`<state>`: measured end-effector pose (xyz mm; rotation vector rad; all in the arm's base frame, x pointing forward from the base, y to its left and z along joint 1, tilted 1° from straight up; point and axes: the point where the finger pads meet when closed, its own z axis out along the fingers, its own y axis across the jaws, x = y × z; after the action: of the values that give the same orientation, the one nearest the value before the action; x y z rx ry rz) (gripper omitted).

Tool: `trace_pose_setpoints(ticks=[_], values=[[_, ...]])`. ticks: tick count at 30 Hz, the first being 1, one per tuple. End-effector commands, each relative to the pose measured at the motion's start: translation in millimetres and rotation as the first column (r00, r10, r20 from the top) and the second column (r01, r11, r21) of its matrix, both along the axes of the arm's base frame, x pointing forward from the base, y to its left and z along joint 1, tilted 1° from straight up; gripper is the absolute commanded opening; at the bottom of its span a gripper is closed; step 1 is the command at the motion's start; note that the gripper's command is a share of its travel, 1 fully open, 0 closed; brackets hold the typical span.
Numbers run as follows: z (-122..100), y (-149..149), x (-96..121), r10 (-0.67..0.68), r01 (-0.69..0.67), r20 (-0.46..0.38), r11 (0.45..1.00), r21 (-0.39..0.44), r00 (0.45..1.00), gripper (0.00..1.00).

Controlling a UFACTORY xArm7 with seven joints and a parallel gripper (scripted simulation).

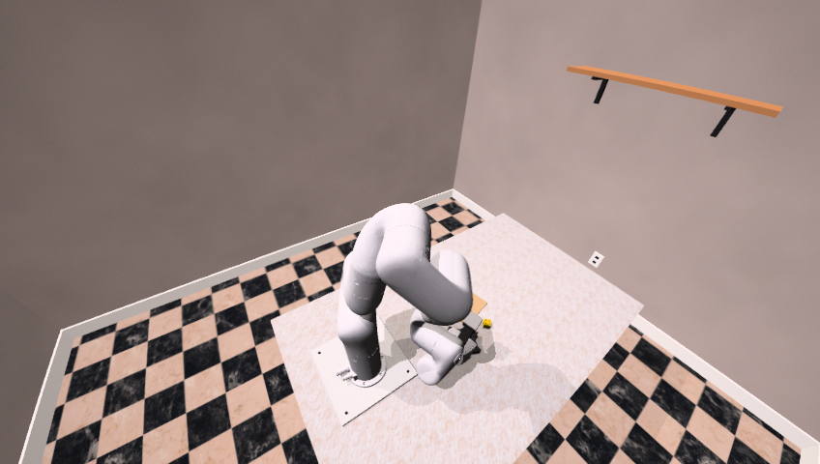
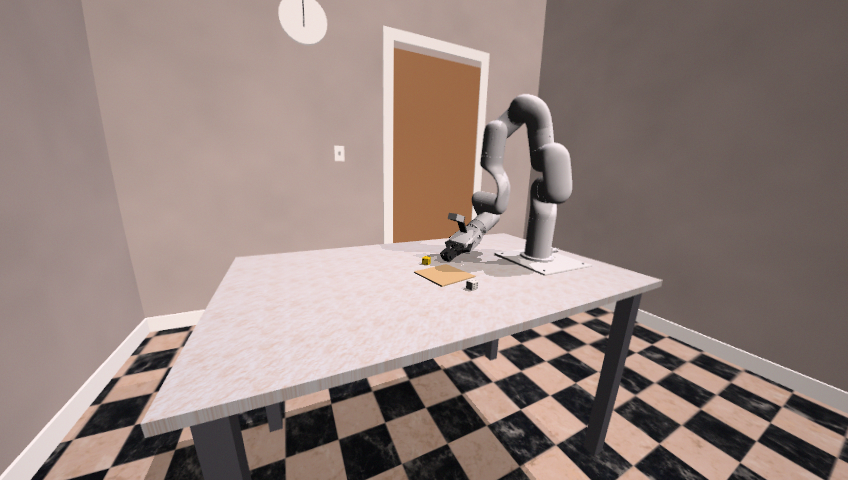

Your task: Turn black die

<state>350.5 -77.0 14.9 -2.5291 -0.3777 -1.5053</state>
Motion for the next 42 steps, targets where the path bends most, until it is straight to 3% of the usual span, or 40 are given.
trace_pose_setpoints(ticks=[1, 40, 42], values=[[-1.4, -0.4, 0.8, 0.0, 0.0, 0.002, 1.0, -0.001, 1.0, 0.21], [-1.5, -0.4, 0.8, 0.0, 0.0, 0.002, 1.0, -0.001, 1.0, 0.21], [-1.5, -0.4, 0.8, 0.0, 0.0, 0.002, 1.0, -0.001, 1.0, 0.25]])
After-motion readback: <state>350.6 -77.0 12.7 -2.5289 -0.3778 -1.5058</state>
